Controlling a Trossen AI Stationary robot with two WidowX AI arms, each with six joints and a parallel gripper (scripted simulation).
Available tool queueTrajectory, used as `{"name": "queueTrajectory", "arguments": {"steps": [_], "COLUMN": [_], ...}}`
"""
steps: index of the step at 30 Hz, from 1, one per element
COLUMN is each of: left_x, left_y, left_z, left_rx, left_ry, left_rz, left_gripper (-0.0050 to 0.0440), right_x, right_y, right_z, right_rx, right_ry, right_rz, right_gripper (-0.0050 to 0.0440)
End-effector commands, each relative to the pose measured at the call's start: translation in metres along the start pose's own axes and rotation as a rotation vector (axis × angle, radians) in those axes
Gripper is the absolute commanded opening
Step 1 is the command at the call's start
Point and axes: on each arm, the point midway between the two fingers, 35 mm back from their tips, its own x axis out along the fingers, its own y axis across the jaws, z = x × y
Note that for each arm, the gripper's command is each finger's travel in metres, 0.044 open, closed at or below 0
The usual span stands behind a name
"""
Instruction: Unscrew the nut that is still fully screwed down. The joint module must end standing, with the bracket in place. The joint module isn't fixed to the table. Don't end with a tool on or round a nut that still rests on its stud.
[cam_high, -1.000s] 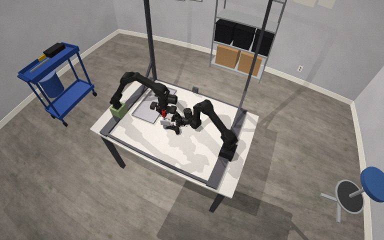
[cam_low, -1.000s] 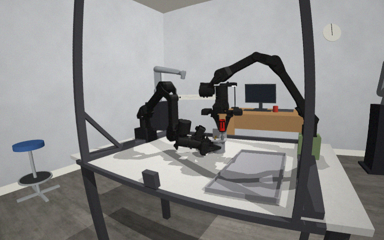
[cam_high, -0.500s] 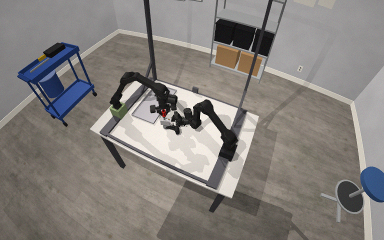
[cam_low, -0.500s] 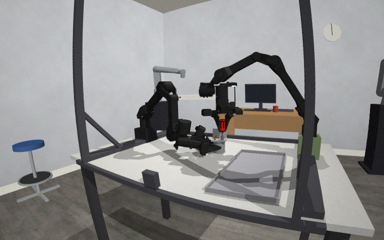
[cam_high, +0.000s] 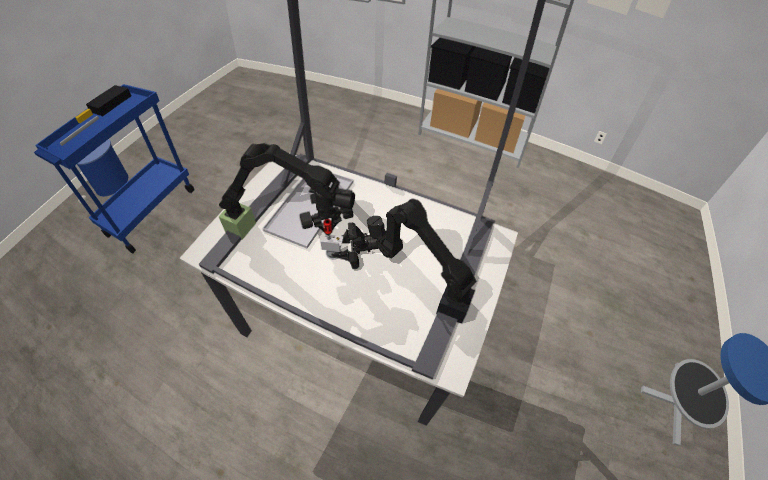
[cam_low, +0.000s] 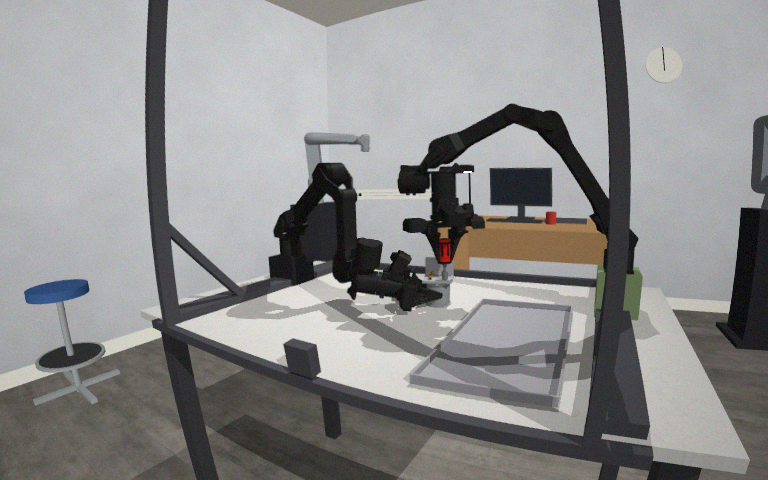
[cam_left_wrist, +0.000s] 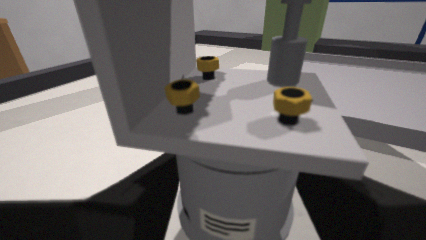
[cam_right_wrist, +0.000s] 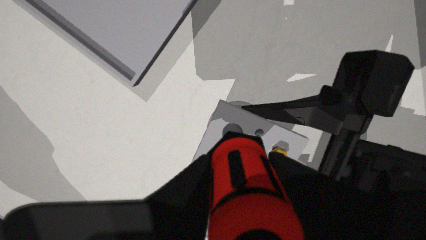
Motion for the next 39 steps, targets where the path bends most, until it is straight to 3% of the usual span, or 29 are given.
{"name": "queueTrajectory", "arguments": {"steps": [1, 18, 19, 39], "left_x": [0.0034, 0.0034, 0.0034, 0.0034], "left_y": [-0.0042, -0.0042, -0.0042, -0.0042], "left_z": [0.0157, 0.0157, 0.0157, 0.0157], "left_rx": [-0.027, -0.027, -0.027, -0.027], "left_ry": [-0.027, -0.027, -0.027, -0.027], "left_rz": [-0.003, -0.003, -0.003, -0.003], "left_gripper": [0.0245, 0.0245, 0.0245, 0.0245], "right_x": [-0.0027, -0.0029, -0.0029, -0.0108], "right_y": [-0.0011, -0.0012, -0.0012, -0.0033], "right_z": [-0.0036, -0.0036, -0.0036, -0.0041], "right_rx": [-0.014, -0.012, -0.012, -0.010], "right_ry": [0.014, 0.014, 0.014, 0.023], "right_rz": [-0.009, -0.009, -0.009, -0.028], "right_gripper": [0.0130, 0.0130, 0.0250, 0.0250]}}
